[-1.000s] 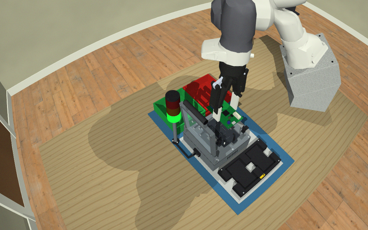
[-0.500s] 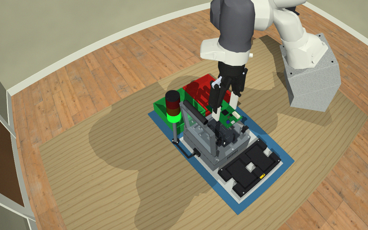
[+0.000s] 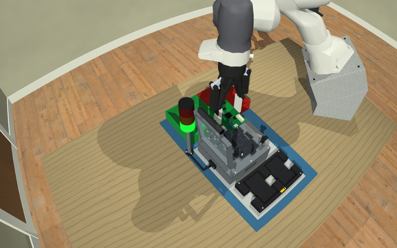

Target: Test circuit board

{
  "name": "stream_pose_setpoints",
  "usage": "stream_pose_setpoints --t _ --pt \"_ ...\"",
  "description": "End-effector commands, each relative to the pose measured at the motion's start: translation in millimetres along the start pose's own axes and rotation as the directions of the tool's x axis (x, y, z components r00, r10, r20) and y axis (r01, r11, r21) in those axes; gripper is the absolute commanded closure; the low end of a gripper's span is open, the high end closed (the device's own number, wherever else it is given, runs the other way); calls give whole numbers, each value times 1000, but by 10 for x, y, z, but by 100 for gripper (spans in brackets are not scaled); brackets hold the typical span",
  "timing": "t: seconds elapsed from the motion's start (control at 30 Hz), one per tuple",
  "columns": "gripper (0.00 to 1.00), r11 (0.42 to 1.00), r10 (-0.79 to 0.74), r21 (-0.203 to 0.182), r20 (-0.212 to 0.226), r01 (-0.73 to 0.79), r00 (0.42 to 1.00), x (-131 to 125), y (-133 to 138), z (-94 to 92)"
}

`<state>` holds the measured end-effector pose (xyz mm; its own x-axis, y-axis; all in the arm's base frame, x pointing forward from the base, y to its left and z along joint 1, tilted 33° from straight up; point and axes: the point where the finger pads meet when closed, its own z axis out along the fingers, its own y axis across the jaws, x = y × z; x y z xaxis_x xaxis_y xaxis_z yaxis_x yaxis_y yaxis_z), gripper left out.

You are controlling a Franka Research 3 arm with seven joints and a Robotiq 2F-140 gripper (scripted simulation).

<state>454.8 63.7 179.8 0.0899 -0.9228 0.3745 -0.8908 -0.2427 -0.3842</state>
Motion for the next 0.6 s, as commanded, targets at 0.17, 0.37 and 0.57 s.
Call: stream_pose_setpoints --t 0.17,0.37,0.57 --pt "54 999 -52 12 6 52 999 496 -179 145" --pt "54 999 -52 12 6 52 999 883 -288 268" --pt "54 999 -52 12 6 52 999 1094 -347 334"
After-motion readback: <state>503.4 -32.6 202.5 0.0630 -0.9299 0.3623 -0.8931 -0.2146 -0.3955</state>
